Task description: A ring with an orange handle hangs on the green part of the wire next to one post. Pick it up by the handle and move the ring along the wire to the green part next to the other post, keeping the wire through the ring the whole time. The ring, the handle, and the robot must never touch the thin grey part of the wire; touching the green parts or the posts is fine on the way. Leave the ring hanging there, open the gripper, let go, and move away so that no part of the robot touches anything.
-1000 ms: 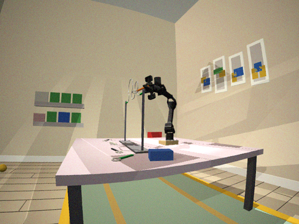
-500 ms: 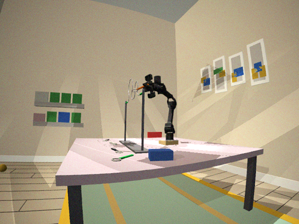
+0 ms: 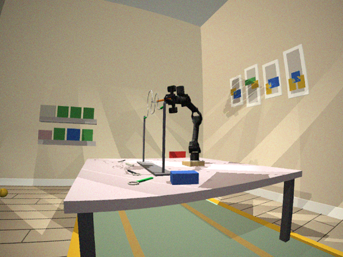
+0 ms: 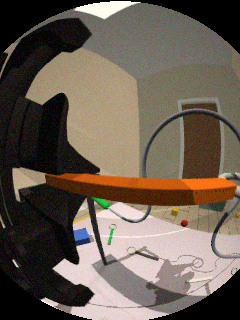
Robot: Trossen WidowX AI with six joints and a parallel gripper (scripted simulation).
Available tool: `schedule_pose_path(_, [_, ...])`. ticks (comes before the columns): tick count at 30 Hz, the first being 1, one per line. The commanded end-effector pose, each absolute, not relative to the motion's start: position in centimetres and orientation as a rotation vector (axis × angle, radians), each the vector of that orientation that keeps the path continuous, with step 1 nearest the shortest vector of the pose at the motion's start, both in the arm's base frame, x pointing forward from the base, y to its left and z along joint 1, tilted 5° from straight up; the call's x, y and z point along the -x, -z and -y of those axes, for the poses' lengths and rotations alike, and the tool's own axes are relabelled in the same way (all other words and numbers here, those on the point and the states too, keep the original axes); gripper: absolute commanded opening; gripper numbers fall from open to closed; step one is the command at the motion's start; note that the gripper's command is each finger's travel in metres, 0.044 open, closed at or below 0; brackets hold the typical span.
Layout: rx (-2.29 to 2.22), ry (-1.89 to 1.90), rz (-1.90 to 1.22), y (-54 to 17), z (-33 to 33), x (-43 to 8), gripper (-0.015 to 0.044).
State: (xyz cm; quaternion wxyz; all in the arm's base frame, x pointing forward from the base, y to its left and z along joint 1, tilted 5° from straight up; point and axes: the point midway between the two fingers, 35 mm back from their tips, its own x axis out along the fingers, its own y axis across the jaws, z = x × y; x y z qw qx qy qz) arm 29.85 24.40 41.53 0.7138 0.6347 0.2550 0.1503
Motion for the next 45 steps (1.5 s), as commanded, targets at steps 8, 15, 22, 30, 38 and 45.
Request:
schedule_pose_path(8, [-1.185,-0.276,-0.567,-40.3,-24.2,-30.0,-0.0150])
schedule_pose_path(15, [-1.034,-0.235,-0.569,-39.3,-23.8,-30.0,-0.0150])
schedule_pose_path(22, [-0.882,-0.194,-0.569,-38.4,-23.3,-30.1,-0.0150])
schedule_pose_path(30, [-0.708,-0.148,-0.565,-37.4,-22.5,-30.1,-0.0150])
schedule_pose_path(38, [-0.534,-0.102,-0.559,-36.6,-21.5,-30.2,-0.0150])
schedule_pose_path(45, [-0.382,-0.061,-0.551,-36.1,-20.6,-30.2,-0.0150])
